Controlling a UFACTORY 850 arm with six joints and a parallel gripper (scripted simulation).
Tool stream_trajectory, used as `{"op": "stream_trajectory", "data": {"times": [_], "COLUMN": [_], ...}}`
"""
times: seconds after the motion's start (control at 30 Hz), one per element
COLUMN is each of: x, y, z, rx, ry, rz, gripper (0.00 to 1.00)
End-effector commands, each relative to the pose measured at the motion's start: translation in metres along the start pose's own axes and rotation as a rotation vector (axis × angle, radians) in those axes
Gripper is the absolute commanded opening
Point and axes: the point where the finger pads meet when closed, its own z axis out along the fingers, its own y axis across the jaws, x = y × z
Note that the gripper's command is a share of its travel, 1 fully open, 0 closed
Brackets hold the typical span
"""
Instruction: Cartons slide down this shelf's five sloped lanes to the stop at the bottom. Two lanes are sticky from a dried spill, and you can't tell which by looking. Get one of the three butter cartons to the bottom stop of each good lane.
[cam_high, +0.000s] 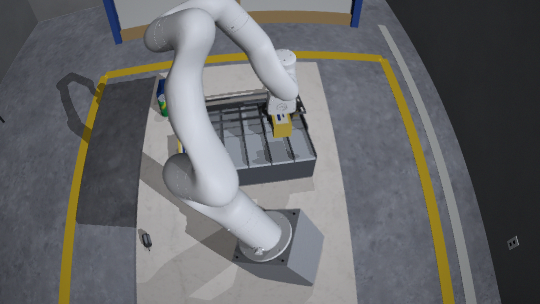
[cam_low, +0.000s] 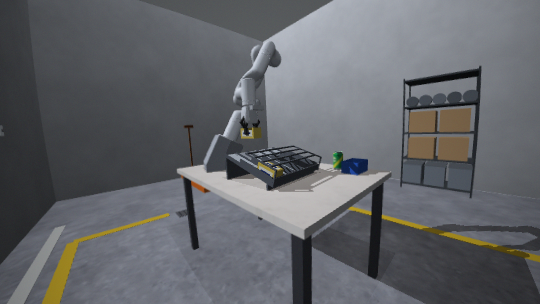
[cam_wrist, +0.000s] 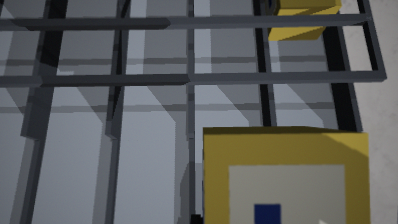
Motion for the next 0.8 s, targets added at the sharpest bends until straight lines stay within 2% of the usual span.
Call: {"op": "stream_trajectory", "data": {"times": [0.0,0.3,0.33,0.77], "x": [0.002,0.002,0.002,0.002], "y": [0.001,0.001,0.001,0.001], "z": [0.004,0.004,0.034,0.034], "rx": [-0.001,-0.001,-0.001,-0.001], "ry": [0.003,0.003,0.003,0.003], "rz": [-0.001,-0.001,-0.001,-0.001], "gripper": [0.00,0.00,0.00,0.00]}}
